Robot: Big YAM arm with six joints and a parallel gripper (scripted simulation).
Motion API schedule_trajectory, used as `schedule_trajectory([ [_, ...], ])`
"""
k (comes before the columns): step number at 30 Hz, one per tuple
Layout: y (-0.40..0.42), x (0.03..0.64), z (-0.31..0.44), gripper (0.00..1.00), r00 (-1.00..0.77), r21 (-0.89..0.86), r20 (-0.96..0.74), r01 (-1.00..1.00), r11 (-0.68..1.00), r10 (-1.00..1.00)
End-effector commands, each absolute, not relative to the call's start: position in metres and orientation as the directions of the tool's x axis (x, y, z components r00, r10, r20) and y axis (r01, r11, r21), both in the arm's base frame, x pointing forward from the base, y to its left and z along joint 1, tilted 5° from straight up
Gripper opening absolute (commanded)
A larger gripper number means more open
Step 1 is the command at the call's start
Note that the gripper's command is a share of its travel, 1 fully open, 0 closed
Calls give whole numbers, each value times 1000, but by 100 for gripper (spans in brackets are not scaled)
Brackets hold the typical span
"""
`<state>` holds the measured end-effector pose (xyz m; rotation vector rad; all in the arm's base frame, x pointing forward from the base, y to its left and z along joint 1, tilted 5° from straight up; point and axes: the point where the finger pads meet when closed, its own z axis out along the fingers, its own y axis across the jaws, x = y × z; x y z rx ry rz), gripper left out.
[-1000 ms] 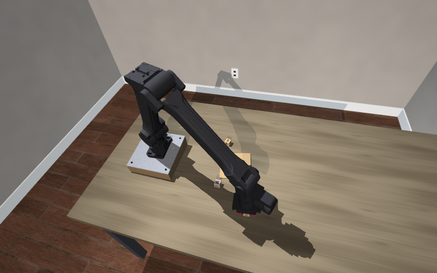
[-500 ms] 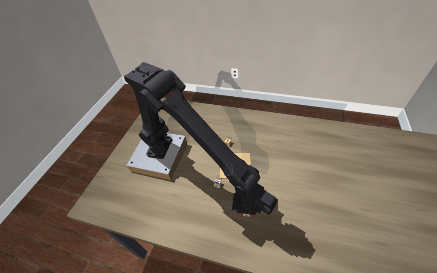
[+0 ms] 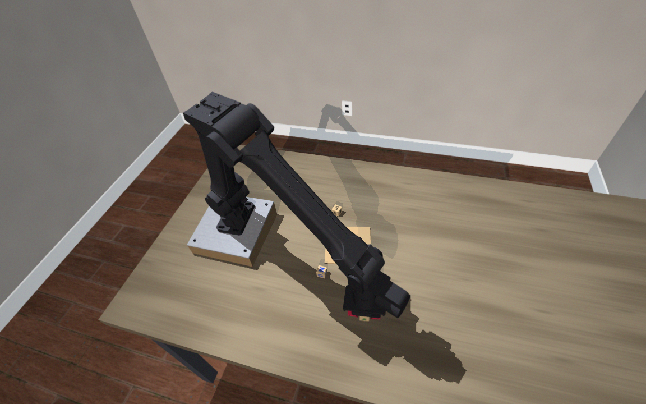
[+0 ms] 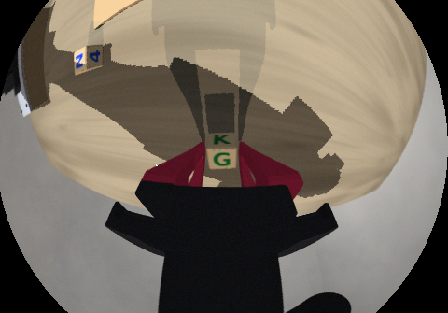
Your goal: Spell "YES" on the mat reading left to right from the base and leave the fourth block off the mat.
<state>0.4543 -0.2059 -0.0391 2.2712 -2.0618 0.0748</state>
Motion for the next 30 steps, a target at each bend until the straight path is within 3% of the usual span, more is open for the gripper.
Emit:
schedule_trajectory([
  [1, -202, 455, -44, 36, 113, 20, 81, -994, -112, -990],
  [2, -202, 455, -44, 40, 113, 20, 81, -994, -112, -990],
  [10, -202, 455, -44, 40, 113, 20, 81, -994, -112, -990],
  [11, -202, 455, -44, 91, 113, 20, 81, -994, -112, -990],
  [30, -202, 455, -40, 91, 113, 18, 82, -994, -112, -990],
])
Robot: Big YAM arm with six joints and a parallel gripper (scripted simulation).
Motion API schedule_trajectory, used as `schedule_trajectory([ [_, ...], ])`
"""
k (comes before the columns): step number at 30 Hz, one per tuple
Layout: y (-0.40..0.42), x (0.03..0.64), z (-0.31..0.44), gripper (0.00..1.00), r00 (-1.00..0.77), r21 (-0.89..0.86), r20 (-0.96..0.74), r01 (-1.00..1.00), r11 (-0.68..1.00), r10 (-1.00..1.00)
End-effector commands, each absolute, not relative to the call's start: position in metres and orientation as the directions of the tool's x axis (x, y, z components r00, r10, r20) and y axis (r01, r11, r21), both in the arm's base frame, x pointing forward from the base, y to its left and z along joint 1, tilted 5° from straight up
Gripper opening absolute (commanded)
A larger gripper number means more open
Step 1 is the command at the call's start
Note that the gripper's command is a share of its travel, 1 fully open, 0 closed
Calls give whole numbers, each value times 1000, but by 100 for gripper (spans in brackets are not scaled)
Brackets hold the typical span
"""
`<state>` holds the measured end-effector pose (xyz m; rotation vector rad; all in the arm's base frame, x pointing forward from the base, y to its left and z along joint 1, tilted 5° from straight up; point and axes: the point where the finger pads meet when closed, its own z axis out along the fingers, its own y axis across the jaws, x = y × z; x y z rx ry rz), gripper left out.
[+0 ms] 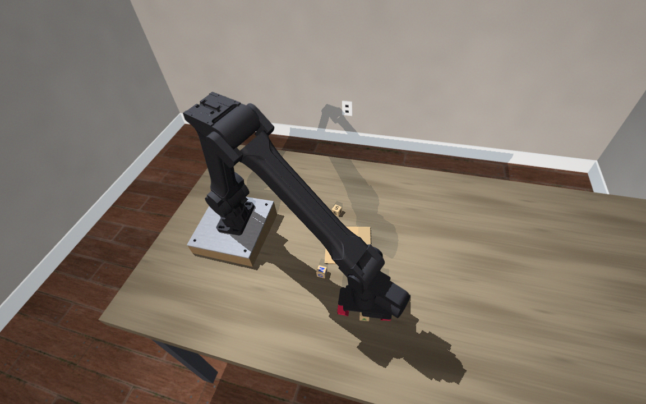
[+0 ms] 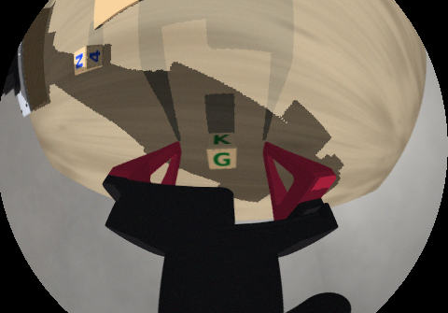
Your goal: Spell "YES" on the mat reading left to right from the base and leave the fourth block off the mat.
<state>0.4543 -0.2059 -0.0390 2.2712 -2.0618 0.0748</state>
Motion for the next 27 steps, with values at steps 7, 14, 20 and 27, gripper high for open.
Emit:
schedule_trajectory([
  [7, -201, 455, -26, 91, 112, 10, 86, -994, -112, -990],
  [14, -199, 455, -22, 91, 110, 15, 83, -994, -109, -990],
  [20, -202, 460, -25, 91, 106, 22, 80, -994, -105, -991],
  [27, -208, 478, 15, 91, 93, -40, 112, -994, -98, -989],
])
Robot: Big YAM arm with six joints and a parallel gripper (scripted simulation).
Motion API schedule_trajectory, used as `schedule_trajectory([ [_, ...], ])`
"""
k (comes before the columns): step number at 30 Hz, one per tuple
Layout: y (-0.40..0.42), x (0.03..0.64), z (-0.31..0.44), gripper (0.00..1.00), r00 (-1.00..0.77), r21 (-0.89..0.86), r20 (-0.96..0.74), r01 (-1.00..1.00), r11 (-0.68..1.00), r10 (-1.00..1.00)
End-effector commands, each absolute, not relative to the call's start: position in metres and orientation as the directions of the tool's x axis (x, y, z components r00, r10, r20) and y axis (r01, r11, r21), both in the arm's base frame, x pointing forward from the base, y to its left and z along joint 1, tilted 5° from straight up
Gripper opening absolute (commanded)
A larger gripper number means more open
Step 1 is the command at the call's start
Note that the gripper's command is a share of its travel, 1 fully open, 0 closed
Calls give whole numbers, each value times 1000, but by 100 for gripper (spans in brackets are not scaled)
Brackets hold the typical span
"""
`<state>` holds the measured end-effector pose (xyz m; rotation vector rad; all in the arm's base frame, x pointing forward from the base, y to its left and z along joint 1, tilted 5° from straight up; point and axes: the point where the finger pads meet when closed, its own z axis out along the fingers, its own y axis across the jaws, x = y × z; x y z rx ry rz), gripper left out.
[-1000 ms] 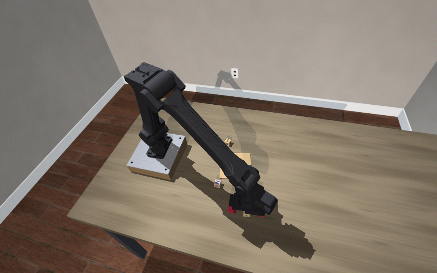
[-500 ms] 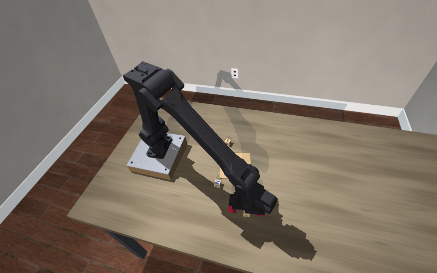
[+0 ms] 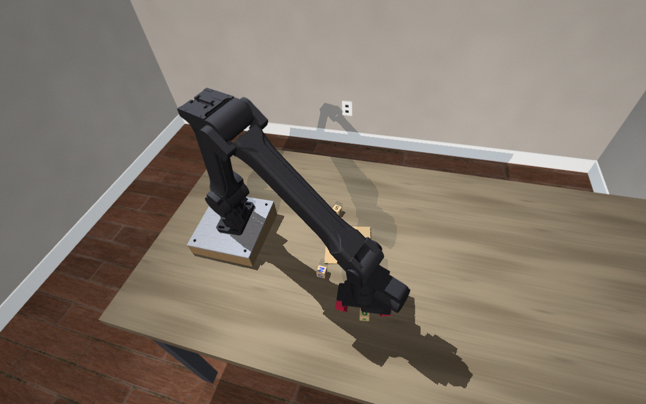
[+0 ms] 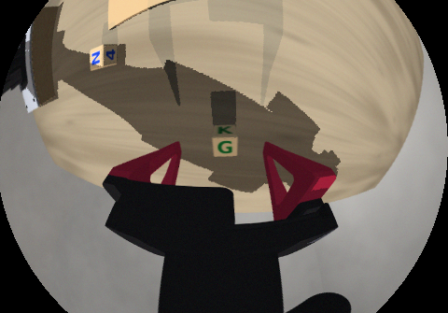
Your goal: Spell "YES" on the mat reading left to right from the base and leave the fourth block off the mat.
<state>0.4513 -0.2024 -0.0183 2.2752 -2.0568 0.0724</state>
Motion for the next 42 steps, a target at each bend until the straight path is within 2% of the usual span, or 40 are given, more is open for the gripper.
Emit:
schedule_trajectory([
  [1, -207, 476, 8, 91, 94, -25, 104, -995, -97, -990],
  [42, -204, 477, 50, 91, 91, -40, 111, -995, -96, -990],
])
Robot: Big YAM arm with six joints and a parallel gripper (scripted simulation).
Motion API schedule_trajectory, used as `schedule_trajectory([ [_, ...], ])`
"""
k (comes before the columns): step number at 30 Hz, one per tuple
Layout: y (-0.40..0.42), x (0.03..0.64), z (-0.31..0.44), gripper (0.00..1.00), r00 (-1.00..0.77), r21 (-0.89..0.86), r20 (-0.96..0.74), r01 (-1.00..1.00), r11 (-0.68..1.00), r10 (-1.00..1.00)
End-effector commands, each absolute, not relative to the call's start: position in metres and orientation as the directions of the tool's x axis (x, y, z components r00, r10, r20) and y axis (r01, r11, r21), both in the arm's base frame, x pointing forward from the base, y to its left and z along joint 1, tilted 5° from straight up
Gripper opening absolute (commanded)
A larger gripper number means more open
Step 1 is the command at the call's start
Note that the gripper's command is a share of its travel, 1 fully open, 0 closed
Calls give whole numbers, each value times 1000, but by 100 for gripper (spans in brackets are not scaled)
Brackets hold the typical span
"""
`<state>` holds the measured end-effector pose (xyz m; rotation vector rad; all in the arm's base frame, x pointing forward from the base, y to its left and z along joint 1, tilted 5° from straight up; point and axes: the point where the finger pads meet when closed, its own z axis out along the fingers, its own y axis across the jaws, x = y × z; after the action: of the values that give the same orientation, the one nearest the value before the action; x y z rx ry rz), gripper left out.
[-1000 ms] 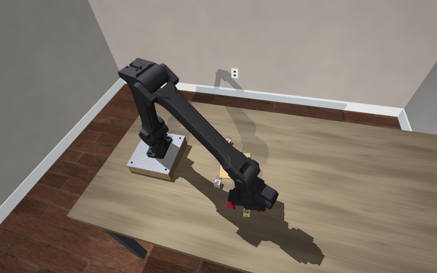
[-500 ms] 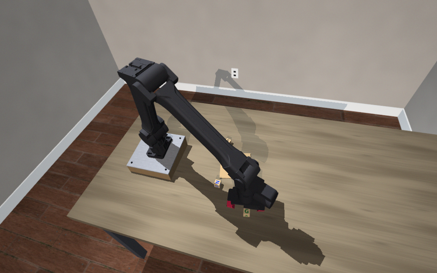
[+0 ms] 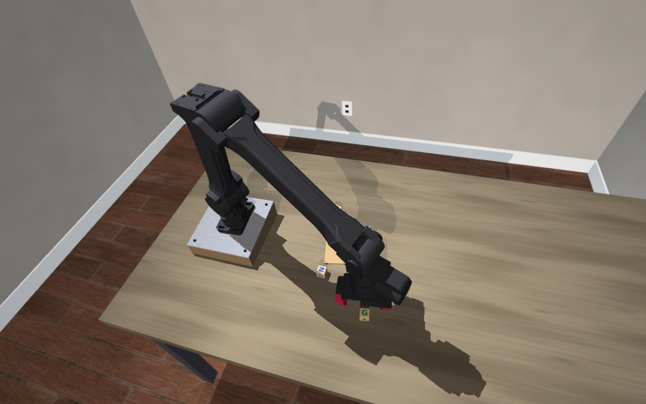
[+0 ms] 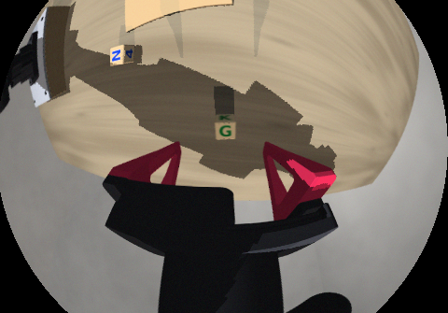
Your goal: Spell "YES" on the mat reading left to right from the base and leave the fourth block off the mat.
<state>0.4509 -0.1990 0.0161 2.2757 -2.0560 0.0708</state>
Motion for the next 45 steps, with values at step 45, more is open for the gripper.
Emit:
schedule_trajectory([
  [45, -200, 474, 61, 100, -77, -24, 93, -997, 75, -993],
])
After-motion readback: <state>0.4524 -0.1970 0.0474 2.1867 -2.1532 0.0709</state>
